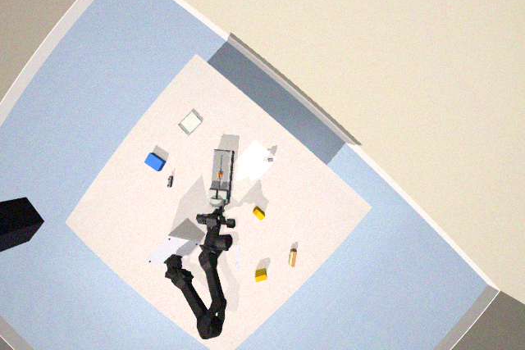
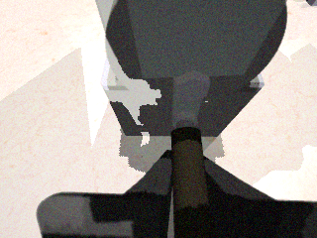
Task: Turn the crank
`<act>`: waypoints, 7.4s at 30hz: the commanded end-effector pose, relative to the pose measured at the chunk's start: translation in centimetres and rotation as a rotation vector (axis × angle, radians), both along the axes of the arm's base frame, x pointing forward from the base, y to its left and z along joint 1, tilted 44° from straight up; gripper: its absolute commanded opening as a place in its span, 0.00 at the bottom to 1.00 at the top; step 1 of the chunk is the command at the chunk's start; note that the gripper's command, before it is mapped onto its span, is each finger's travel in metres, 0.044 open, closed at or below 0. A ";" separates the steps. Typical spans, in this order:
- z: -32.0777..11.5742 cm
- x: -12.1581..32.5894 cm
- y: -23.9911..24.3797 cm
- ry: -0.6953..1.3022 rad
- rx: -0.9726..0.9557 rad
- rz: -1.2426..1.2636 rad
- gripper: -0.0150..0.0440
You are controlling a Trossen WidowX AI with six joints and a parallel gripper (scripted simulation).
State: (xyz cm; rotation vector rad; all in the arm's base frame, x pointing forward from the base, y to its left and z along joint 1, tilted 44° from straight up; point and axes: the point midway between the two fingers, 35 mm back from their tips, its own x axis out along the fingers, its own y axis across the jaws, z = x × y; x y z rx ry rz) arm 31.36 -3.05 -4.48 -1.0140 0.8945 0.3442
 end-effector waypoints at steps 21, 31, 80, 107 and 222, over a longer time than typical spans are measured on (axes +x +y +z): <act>-0.6 -0.6 0.5 0.023 0.009 0.011 0.25; -0.6 -0.7 0.5 0.023 0.009 0.011 0.25; -0.7 -0.8 0.7 0.023 0.009 0.011 0.25; -0.7 -0.9 0.8 0.023 0.009 0.011 0.25; 3.2 -1.6 4.8 0.022 0.011 0.011 0.25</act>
